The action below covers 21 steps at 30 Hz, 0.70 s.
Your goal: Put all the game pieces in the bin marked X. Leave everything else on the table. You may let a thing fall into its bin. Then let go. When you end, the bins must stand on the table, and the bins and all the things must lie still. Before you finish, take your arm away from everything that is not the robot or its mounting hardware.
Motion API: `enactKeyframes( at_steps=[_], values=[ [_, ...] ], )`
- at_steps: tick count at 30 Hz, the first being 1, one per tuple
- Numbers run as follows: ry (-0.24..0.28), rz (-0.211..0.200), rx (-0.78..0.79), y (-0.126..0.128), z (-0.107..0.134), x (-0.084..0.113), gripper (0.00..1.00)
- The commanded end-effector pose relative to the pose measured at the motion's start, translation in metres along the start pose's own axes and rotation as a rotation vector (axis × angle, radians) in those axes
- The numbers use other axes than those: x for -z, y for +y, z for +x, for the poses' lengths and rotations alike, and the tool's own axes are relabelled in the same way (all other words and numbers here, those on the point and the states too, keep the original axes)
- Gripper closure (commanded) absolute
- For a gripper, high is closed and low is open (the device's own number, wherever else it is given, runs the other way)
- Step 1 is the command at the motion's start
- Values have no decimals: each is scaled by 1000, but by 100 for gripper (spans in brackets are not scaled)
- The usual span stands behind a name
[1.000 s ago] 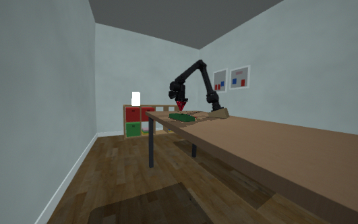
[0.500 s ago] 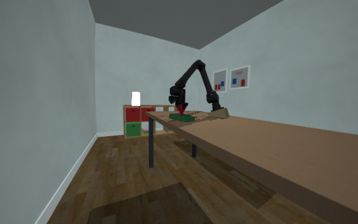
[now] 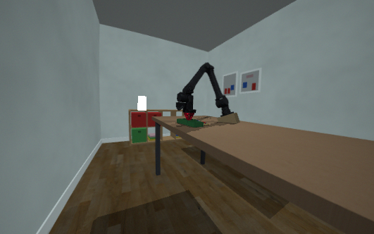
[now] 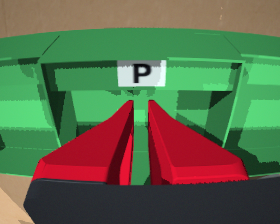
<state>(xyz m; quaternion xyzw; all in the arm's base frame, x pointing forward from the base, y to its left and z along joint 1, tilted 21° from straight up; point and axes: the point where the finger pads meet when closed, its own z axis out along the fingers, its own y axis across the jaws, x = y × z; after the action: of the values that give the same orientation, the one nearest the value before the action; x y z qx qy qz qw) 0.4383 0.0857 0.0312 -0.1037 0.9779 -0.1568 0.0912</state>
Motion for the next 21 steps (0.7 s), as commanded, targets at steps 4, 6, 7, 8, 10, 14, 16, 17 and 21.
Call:
enactKeyframes(
  at_steps=[4, 6, 7, 8, 10, 14, 16, 17, 21],
  values=[
    [-28, -4, -9, -6, -13, 3, 92],
    [-29, -4, -9, -7, -13, 3, 92],
    [-29, -4, -9, -7, -13, 3, 92],
    [-29, -4, -9, -7, -13, 3, 92],
    [-29, -4, -9, -7, -13, 3, 92],
    [-30, -4, -10, -7, -13, 4, 92],
    [-30, -4, -10, -7, -13, 4, 92],
    [-30, -4, -10, -7, -13, 4, 92],
    [-31, -5, -10, -7, -14, 4, 92]
  ],
)
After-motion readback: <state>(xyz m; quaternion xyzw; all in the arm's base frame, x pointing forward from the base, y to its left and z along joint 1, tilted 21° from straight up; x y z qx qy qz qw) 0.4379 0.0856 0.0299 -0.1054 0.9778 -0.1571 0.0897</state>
